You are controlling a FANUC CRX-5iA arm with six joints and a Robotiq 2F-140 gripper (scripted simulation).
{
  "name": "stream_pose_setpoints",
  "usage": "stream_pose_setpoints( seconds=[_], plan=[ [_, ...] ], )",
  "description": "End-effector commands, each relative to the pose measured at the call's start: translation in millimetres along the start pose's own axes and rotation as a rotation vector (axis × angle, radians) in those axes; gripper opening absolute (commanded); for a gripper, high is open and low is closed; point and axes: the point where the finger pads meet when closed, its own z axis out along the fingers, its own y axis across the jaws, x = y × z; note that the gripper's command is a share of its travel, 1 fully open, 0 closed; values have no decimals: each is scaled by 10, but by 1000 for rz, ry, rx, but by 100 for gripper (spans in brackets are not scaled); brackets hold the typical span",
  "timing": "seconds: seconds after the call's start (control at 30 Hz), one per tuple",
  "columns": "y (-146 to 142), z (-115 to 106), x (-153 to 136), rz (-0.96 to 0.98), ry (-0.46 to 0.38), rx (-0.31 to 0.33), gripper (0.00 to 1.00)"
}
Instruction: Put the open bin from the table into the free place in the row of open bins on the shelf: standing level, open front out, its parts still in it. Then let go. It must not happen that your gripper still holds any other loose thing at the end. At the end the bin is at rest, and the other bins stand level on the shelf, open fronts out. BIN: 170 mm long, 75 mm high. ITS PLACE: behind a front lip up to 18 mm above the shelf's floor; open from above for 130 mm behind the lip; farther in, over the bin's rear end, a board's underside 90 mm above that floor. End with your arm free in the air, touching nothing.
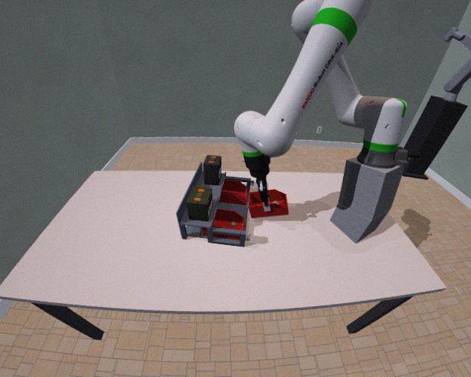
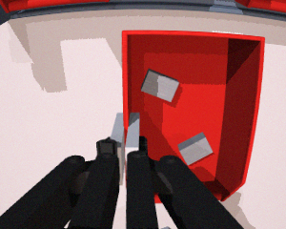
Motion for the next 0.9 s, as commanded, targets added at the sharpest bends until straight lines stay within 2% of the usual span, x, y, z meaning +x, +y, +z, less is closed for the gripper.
stream_pose_setpoints(
  seconds=[0.0, 0.87],
  plan=[
    [0, -2, 3, 0, 0, 0, 0],
    [0, -29, 99, 0, 0, 0, 0]
  ],
)
